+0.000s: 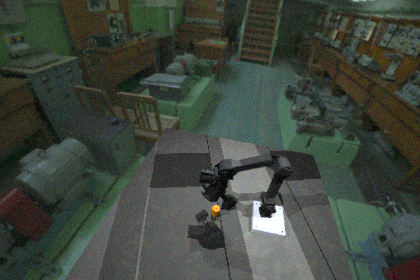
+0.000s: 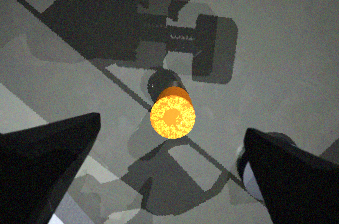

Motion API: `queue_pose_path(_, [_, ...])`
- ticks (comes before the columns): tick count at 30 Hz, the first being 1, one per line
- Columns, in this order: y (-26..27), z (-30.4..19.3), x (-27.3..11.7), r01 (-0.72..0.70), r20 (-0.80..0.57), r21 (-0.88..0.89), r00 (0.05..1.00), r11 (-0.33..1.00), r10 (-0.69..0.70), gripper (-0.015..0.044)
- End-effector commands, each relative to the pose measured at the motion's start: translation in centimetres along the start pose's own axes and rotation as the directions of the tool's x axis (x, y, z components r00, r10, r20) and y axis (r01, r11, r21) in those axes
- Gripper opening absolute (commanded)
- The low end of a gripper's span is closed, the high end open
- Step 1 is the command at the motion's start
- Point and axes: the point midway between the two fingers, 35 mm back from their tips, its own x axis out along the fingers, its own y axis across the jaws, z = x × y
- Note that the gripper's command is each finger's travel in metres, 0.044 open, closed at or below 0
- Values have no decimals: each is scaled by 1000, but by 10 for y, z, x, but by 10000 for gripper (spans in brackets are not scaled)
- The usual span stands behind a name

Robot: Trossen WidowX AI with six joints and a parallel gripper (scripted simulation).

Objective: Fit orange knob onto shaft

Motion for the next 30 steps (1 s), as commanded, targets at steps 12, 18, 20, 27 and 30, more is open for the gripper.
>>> queue_pose_path(12, [2, -5, -10, 32, -113, 38, 993, 999, -28, 440])
queue_pose_path(18, [2, -5, -10, 88, -113, 573, 993, 815, -28, 440])
queue_pose_path(20, [2, -5, -10, 101, -113, 721, 993, 686, -28, 440])
queue_pose_path(27, [2, -5, -10, 114, -113, 991, 993, 63, -28, 440])
queue_pose_path(30, [2, -5, -10, 108, -113, 986, 993, -128, -28, 440])
